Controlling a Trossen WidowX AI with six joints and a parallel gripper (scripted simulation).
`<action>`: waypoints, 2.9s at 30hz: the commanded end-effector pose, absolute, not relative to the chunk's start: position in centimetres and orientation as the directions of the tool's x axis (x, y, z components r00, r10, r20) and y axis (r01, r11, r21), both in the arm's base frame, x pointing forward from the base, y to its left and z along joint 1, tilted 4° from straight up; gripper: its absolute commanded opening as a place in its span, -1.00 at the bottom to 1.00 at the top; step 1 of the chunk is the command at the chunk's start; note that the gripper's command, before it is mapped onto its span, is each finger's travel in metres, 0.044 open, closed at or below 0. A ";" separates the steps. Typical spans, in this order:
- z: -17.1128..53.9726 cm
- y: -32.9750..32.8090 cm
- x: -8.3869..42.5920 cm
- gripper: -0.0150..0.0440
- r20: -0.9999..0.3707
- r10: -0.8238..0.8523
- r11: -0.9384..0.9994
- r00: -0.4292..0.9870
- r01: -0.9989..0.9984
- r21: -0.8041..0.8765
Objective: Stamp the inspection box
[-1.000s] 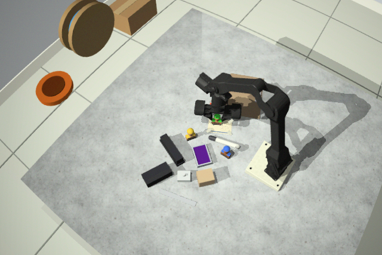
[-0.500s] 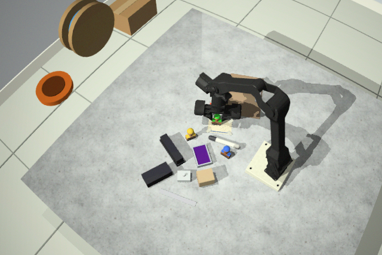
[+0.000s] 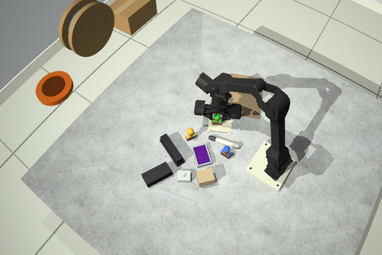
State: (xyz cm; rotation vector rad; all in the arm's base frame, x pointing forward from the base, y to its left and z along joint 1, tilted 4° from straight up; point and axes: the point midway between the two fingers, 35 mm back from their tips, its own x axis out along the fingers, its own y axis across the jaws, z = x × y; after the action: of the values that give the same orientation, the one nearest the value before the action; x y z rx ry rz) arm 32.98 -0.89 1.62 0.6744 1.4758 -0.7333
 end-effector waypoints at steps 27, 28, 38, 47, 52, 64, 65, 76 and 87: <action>1.2 -0.9 33.0 -0.49 -0.999 -0.027 0.621 -0.038 0.783 -0.046; 1.2 -0.9 33.0 -0.49 -0.999 -0.027 0.621 -0.038 0.783 -0.046; 1.7 -0.9 33.0 -0.49 -0.999 -0.027 0.621 -0.038 0.783 -0.046; 2.1 -0.9 33.0 -0.49 -0.999 -0.027 0.621 -0.038 0.783 -0.046; 2.4 -0.9 33.1 -0.49 -0.999 -0.027 0.621 -0.038 0.783 -0.046; 3.4 -0.9 33.2 -0.49 -0.999 -0.027 0.621 -0.038 0.783 -0.046; 3.5 -0.9 33.2 -0.49 -0.999 -0.027 0.621 -0.038 0.783 -0.046; 5.3 -0.9 33.4 -0.49 -0.999 -0.027 0.621 -0.038 0.783 -0.046; 7.1 -0.8 33.4 -0.49 -0.999 -0.027 0.621 -0.038 0.783 -0.046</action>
State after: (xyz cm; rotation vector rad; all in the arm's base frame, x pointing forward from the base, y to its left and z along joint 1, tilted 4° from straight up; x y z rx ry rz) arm 33.31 -0.81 6.25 0.6686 1.4893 -0.7376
